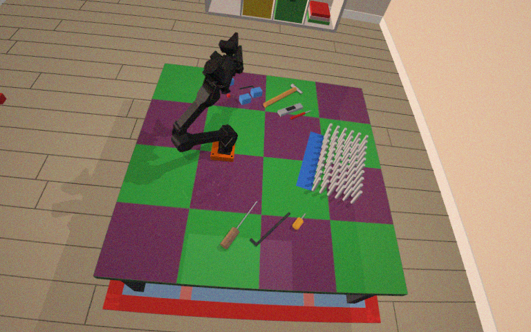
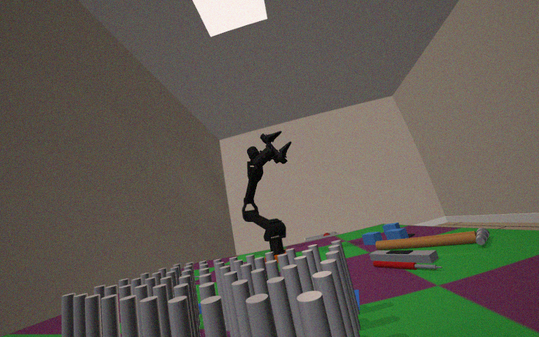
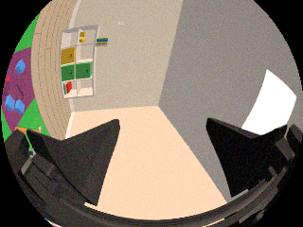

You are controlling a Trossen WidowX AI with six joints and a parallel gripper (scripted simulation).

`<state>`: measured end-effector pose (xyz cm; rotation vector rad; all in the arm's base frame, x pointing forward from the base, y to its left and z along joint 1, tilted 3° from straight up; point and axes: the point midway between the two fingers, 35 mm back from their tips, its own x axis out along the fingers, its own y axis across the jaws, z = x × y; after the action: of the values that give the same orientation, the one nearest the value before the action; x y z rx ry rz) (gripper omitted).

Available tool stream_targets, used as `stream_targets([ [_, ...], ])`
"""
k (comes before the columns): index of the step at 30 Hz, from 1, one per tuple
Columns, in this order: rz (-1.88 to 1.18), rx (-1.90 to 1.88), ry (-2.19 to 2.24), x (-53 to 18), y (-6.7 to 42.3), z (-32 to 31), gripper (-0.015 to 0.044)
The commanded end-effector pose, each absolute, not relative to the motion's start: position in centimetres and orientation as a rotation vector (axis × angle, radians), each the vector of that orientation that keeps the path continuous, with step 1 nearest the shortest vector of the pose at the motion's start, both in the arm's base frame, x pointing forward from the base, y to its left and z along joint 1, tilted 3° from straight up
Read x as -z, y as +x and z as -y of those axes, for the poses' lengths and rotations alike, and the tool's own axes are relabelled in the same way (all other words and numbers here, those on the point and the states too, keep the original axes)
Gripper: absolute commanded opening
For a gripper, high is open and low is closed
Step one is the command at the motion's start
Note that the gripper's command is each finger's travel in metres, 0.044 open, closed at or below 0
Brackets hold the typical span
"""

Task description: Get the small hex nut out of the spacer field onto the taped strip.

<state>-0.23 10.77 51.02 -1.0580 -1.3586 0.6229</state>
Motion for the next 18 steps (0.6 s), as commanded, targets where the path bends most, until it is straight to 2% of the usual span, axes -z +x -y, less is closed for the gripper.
stream_targets([
  [1, 1.348, -0.625, -1.056, -51.0, 0.0, -10.9, 0.0426],
  [2, 1.318, -0.631, -1.049, -50.9, 0.8, -11.3, 0.044],
  [10, 0.845, -0.653, -0.905, -47.4, 13.4, -15.4, 0.044],
  [18, 0.393, -0.539, -0.699, -40.0, 25.7, -15.4, 0.044],
])
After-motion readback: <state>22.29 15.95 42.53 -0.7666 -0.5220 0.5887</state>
